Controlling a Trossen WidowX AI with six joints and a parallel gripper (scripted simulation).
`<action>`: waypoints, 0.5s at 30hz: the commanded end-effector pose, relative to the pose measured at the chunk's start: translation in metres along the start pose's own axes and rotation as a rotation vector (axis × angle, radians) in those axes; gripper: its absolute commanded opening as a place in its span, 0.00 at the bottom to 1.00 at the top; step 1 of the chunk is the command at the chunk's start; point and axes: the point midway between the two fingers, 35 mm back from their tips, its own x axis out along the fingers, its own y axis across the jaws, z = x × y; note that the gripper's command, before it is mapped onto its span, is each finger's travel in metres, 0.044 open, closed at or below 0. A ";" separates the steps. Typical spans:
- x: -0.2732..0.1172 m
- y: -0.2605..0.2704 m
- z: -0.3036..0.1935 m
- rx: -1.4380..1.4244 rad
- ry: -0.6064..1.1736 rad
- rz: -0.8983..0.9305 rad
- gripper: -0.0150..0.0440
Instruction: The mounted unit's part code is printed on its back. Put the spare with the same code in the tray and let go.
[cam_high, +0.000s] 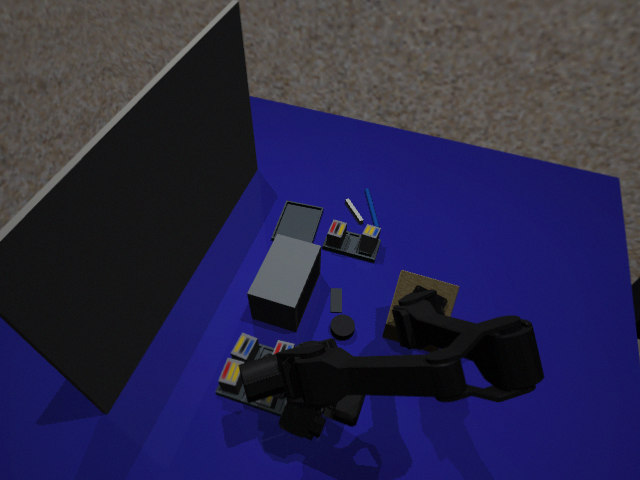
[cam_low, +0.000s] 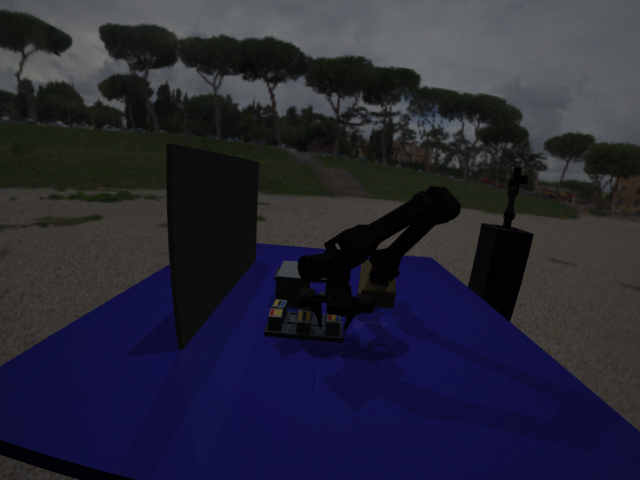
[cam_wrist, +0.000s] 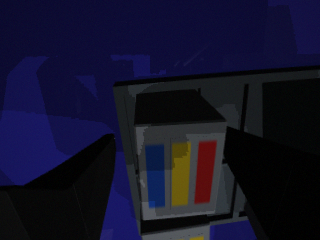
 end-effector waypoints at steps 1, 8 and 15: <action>0.000 0.000 0.000 0.000 0.000 0.000 0.67; 0.000 0.000 0.000 0.000 0.000 0.000 0.46; 0.000 0.000 0.000 0.000 0.000 0.000 0.28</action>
